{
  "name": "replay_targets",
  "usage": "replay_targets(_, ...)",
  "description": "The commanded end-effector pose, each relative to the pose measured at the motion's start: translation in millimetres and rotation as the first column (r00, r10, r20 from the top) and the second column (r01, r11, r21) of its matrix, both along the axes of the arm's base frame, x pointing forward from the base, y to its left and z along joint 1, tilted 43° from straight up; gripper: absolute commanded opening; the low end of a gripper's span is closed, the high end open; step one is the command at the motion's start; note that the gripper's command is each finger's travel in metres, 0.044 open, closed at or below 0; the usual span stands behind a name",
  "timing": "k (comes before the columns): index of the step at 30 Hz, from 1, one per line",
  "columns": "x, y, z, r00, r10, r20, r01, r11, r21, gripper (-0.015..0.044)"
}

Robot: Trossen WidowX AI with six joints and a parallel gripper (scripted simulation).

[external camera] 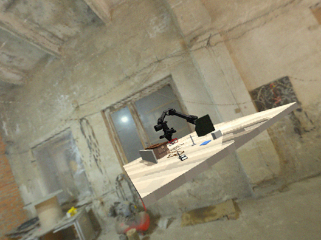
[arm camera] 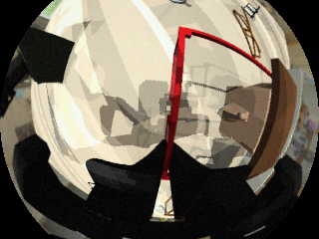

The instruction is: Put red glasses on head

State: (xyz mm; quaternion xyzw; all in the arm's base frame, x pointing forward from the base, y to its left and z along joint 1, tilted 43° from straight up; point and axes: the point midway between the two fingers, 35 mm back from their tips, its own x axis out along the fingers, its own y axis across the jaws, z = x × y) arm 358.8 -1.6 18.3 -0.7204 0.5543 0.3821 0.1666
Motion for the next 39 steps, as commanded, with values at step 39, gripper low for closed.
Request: replay_targets(39, 49.9, 18.9, -13.1, 1.0, -0.002, -0.005, 0.002, 1.0, -0.005, 0.0)
